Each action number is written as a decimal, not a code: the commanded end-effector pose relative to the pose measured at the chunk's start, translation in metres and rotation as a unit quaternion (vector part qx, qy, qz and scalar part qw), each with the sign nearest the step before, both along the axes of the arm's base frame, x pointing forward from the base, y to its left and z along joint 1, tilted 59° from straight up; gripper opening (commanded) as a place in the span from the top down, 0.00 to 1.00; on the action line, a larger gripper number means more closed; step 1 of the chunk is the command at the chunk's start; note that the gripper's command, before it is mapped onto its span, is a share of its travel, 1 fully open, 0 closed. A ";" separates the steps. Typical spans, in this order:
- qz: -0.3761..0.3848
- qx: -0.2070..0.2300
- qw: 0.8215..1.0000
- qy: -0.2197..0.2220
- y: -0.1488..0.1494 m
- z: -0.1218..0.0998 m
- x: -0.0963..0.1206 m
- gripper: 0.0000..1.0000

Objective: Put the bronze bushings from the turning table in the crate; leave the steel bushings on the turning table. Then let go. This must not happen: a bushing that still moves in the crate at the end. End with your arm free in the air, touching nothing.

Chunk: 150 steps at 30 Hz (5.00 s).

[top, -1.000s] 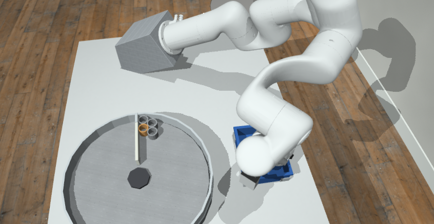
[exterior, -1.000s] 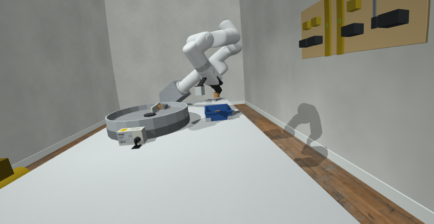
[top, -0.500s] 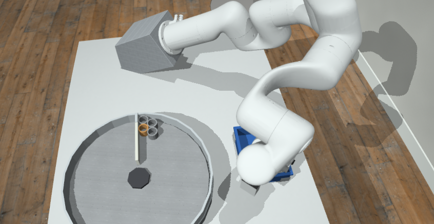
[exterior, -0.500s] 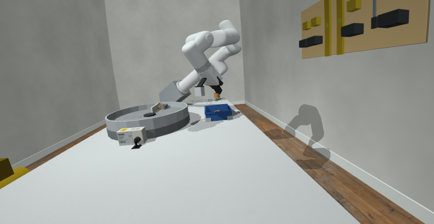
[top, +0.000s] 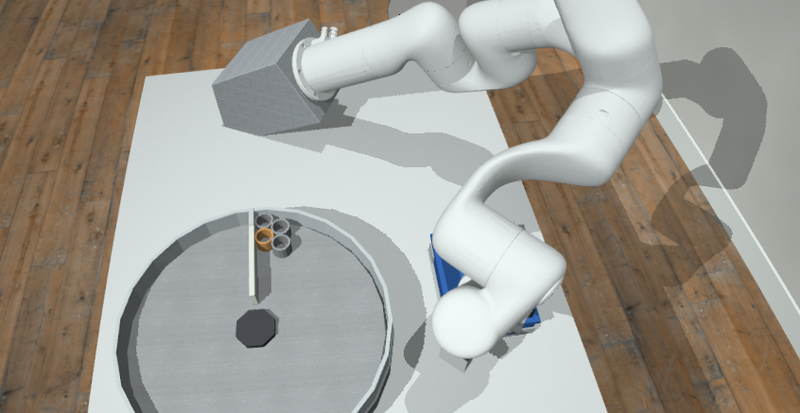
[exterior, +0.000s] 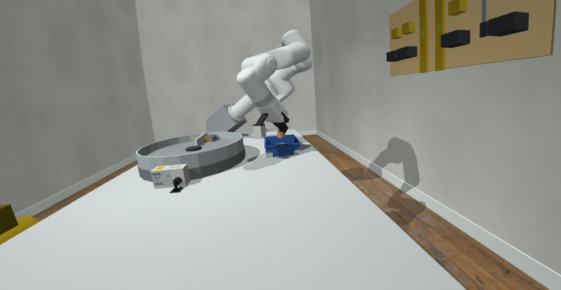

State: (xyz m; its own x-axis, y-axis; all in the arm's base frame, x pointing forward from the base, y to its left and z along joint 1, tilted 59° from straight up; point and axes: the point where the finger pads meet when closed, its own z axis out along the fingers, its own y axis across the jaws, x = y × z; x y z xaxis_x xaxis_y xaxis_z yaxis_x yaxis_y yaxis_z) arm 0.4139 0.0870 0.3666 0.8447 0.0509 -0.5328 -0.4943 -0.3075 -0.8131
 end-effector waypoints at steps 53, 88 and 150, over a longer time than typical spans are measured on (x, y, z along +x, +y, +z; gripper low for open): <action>-0.003 0.000 1.000 -0.002 0.042 -0.029 0.024 1.00; -0.003 0.000 1.000 -0.002 0.045 -0.031 0.026 1.00; -0.003 0.000 1.000 -0.002 0.048 -0.033 0.027 0.89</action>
State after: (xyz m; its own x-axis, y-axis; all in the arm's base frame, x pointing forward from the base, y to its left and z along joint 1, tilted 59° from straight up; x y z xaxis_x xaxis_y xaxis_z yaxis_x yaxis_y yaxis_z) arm 0.4404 0.1363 0.3328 0.8452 0.0500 -0.5321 -0.4940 -0.3070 -0.8135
